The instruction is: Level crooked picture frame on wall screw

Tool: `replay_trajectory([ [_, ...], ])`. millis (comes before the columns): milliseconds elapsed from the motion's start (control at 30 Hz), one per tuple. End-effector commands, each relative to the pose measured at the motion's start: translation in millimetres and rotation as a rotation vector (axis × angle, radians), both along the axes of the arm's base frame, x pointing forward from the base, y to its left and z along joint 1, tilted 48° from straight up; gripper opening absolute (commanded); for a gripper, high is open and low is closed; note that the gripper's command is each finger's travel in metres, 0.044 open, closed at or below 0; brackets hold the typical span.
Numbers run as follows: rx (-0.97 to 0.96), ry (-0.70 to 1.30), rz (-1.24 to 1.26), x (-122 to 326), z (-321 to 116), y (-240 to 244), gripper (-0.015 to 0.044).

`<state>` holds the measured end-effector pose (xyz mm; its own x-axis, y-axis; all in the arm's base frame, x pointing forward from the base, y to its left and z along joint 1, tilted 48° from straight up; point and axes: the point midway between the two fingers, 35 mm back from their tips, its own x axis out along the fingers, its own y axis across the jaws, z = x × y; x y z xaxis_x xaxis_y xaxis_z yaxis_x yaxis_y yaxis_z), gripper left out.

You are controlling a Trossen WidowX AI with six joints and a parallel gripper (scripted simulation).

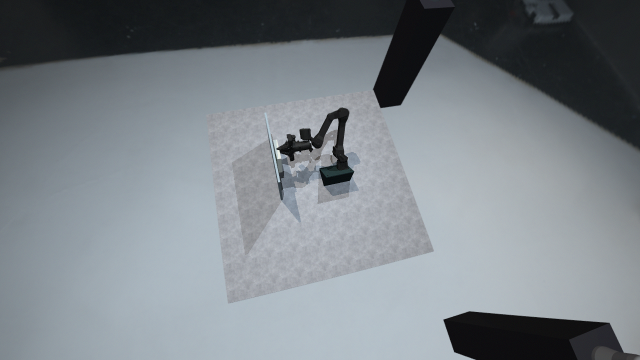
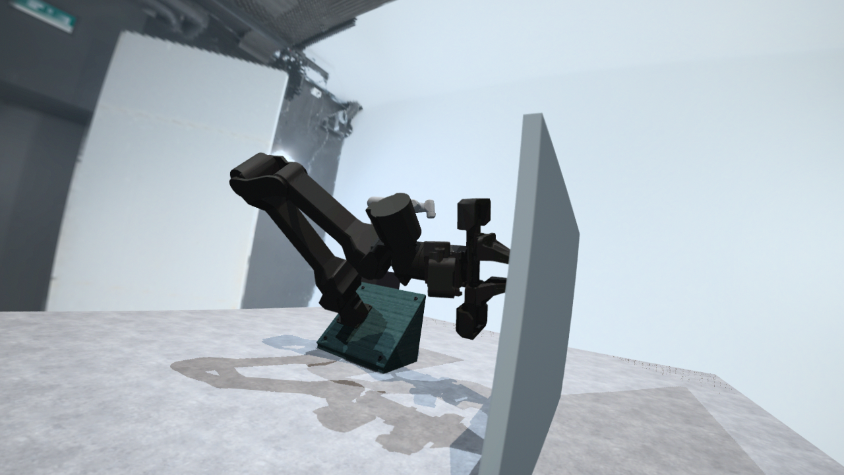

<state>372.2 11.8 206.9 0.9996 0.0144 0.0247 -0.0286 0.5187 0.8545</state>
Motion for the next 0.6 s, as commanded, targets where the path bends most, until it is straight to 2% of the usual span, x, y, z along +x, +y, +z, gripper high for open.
replay_trajectory([
  [0, 0.005, 0.000, 0.001, 0.2, 0.1, -0.1, 0.0056],
  [67, 0.005, 0.000, 0.001, 0.2, 0.1, -0.1, 0.0003],
  [100, 0.005, 0.000, 0.001, 0.2, 0.1, -0.1, 0.0000],
  [567, 0.005, 0.000, 0.001, 0.0, 2.0, 1.2, 0.0000],
])
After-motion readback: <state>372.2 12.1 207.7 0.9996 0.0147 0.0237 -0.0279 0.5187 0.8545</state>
